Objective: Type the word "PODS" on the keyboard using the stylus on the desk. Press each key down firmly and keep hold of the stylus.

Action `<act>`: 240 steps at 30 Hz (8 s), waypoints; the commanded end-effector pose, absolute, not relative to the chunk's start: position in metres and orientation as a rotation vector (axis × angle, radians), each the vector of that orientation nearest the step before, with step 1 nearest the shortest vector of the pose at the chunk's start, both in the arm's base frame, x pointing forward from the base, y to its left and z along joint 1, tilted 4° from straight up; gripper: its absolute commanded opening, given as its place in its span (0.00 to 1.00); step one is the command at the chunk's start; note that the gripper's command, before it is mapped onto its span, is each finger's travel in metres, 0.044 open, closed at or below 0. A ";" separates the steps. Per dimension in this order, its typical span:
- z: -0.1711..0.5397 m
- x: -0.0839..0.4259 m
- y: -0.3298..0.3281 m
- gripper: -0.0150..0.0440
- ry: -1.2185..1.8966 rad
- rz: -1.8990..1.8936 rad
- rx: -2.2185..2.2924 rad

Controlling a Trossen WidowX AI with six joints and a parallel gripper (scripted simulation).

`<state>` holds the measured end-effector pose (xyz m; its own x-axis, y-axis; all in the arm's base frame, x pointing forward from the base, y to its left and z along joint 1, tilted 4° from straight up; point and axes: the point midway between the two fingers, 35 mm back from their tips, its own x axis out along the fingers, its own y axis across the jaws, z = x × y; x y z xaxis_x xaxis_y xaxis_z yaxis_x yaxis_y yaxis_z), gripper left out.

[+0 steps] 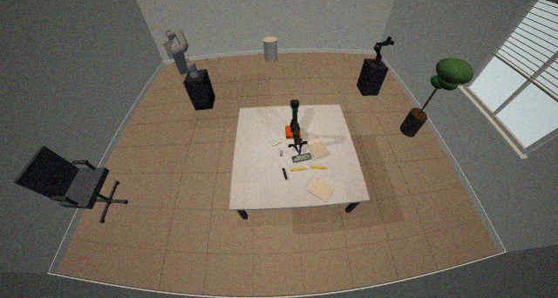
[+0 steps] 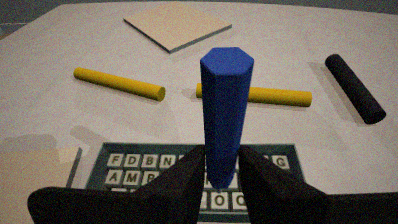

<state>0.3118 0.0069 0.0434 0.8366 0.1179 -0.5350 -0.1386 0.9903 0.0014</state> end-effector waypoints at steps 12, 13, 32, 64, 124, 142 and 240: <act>0.037 0.310 0.007 0.39 0.569 0.135 -0.039; 0.037 0.310 0.007 0.39 0.569 0.135 -0.039; 0.033 0.310 0.007 0.39 0.569 0.135 -0.039; 0.024 0.309 0.007 0.39 0.569 0.135 -0.039; 0.024 0.309 0.007 0.39 0.569 0.135 -0.039; 0.024 0.309 0.007 0.39 0.569 0.135 -0.039; 0.063 0.324 0.041 0.25 0.578 0.136 -0.036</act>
